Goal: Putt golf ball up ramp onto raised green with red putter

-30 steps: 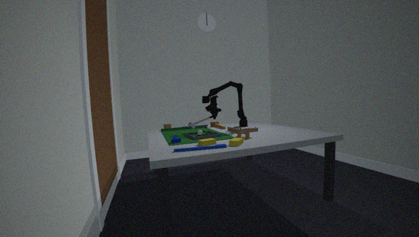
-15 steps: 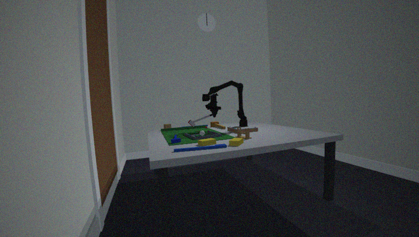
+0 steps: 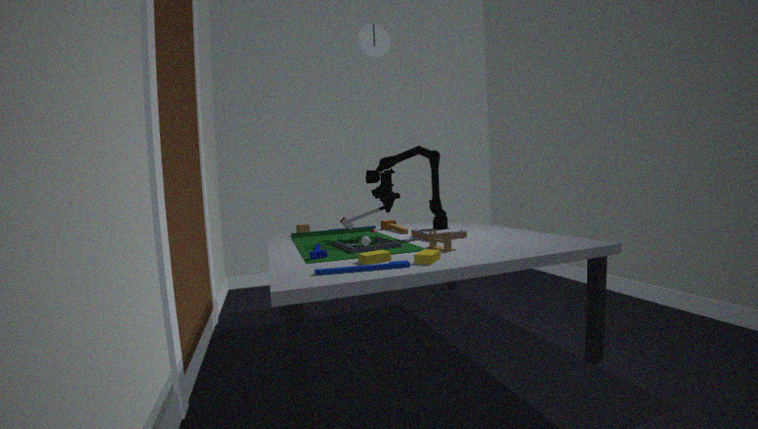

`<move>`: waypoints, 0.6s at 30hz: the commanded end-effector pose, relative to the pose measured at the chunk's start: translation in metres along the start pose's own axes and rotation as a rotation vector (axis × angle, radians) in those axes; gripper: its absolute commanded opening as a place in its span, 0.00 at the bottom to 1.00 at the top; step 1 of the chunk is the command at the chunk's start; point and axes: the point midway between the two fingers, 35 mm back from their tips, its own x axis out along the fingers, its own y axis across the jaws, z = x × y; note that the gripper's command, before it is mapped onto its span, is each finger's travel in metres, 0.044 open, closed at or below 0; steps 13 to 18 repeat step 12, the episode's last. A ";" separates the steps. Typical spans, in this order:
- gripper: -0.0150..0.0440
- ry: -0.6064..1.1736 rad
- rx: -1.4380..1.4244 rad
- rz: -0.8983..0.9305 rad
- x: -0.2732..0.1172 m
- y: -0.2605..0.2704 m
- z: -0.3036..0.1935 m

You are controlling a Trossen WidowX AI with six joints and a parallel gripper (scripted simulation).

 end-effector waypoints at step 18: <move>0.25 -0.001 0.000 -0.001 0.000 0.000 0.000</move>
